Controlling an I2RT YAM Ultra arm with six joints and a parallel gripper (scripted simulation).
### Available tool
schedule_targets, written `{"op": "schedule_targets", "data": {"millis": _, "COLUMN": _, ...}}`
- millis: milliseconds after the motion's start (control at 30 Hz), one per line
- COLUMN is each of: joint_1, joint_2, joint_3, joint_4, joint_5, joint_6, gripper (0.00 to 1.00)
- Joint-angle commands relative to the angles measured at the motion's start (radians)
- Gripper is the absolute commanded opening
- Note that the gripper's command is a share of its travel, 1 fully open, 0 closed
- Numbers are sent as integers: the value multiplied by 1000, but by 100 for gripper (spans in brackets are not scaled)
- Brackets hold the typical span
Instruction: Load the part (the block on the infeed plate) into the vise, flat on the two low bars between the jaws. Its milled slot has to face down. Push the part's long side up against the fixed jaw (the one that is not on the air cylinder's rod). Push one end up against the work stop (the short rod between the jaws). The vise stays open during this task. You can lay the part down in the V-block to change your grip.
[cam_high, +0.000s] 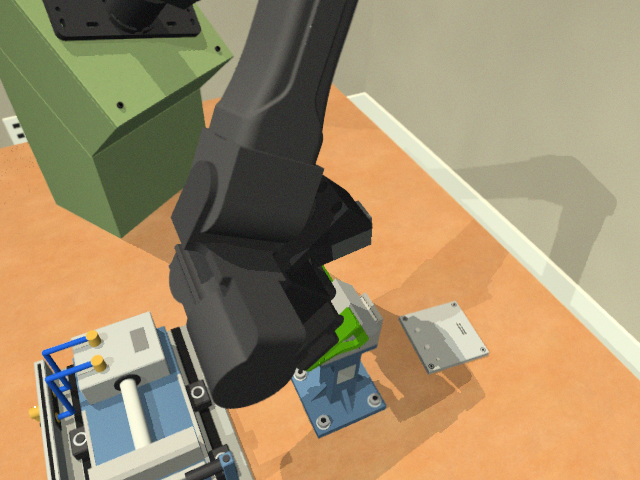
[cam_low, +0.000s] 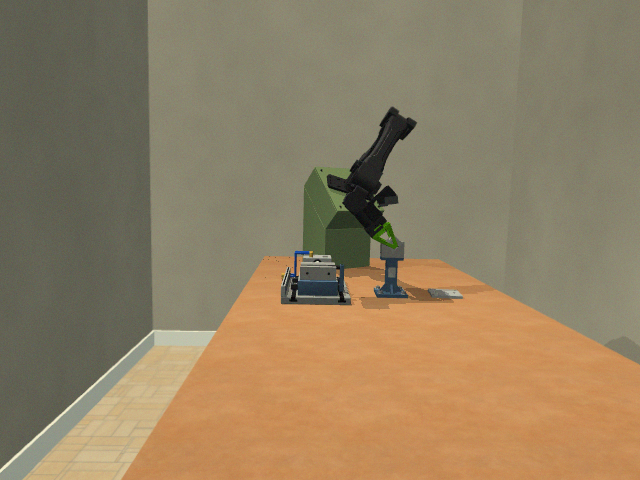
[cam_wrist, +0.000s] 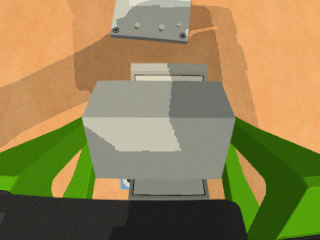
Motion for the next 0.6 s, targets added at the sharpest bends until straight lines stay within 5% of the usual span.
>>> {"op": "schedule_targets", "data": {"millis": 0, "joint_1": -24, "joint_2": -9, "joint_3": 17, "joint_4": -9, "joint_5": -30, "joint_6": -6, "gripper": 0}}
{"op": "schedule_targets", "data": {"millis": 567, "joint_1": -29, "joint_2": -38, "joint_3": -17, "joint_4": -32, "joint_5": -34, "joint_6": -22, "gripper": 0}}
